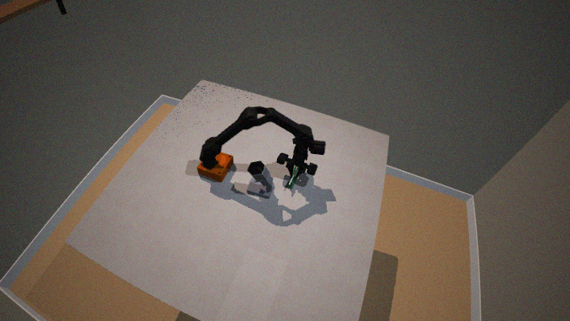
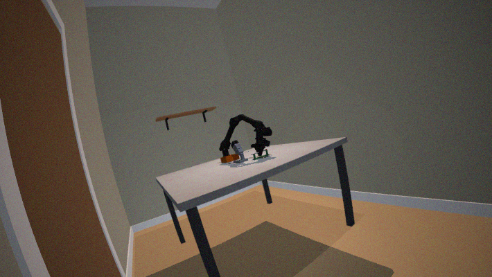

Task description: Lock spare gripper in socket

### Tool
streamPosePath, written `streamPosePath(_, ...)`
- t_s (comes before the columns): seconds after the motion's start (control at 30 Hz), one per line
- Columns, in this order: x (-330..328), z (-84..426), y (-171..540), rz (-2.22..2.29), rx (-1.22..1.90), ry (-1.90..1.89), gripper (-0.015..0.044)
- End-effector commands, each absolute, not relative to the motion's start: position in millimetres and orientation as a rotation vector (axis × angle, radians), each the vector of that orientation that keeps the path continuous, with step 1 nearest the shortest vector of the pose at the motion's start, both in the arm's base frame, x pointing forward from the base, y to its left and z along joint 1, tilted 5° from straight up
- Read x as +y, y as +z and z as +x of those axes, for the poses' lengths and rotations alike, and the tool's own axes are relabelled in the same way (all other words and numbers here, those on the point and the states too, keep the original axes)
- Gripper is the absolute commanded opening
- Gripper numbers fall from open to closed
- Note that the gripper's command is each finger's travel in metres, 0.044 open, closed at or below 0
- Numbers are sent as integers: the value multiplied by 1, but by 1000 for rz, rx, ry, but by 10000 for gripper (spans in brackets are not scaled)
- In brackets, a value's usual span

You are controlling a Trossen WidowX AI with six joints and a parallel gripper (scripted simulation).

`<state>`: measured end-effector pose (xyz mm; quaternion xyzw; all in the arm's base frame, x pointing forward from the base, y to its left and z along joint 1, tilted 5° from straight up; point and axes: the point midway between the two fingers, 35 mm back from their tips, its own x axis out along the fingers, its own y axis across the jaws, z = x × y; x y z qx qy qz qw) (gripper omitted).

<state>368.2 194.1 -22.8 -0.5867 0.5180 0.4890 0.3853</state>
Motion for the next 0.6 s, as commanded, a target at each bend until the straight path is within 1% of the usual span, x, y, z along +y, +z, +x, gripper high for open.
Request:
streamPosePath(0.0,194,368,-24,-1494,1321,1242,0)
streamPosePath(0.33,194,368,-23,-1494,1321,1242,0)
streamPosePath(0.57,194,370,-7,-1494,1321,1242,0)
